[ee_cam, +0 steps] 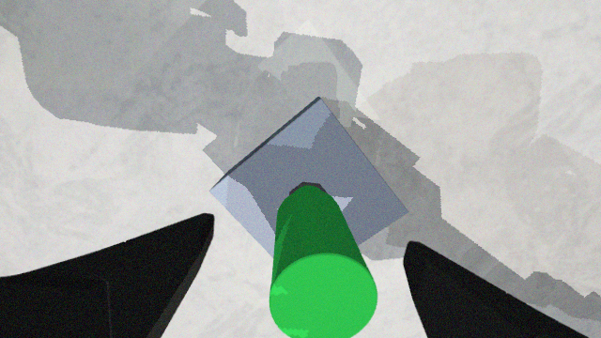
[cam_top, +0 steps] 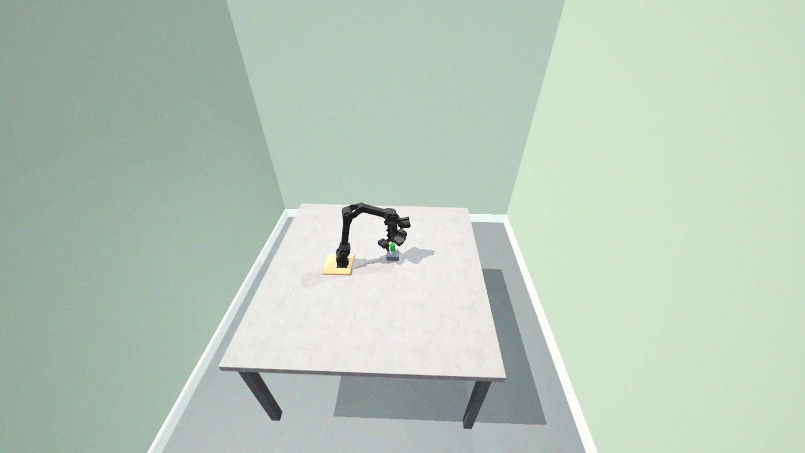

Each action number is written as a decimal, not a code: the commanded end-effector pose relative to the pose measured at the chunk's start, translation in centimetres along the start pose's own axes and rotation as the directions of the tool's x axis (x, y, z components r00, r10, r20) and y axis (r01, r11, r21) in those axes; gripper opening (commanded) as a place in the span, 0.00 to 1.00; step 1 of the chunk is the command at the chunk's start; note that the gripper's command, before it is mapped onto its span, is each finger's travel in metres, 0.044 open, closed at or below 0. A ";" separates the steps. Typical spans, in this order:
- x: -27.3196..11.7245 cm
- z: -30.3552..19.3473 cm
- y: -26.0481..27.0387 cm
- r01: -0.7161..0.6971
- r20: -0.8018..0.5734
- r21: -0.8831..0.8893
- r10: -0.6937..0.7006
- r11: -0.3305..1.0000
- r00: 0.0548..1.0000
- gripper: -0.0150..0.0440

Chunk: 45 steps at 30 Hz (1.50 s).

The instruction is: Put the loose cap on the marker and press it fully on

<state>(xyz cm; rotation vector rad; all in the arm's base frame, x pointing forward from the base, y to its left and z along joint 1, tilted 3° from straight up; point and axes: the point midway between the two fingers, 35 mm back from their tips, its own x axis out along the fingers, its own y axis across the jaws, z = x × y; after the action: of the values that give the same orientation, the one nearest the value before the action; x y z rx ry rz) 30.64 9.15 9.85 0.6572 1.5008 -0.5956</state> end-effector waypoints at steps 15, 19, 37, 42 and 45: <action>-7.3 0.0 -0.1 0.000 0.000 -0.130 0.000 0.992 1.000 0.87; -6.8 0.1 -0.2 -0.001 -0.001 -0.480 0.000 0.877 1.000 0.69; -6.4 0.1 -0.4 -0.002 -0.003 -0.729 0.000 0.685 1.000 0.25; -5.9 0.1 -0.4 -0.002 -0.003 -0.729 0.000 0.685 1.000 0.25; -5.5 0.1 -0.3 -0.002 -0.003 -0.729 0.000 0.685 1.000 0.25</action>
<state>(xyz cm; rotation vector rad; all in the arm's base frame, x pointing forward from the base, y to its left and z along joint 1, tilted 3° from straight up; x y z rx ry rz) 30.58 8.56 15.72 0.0233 1.5745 0.0452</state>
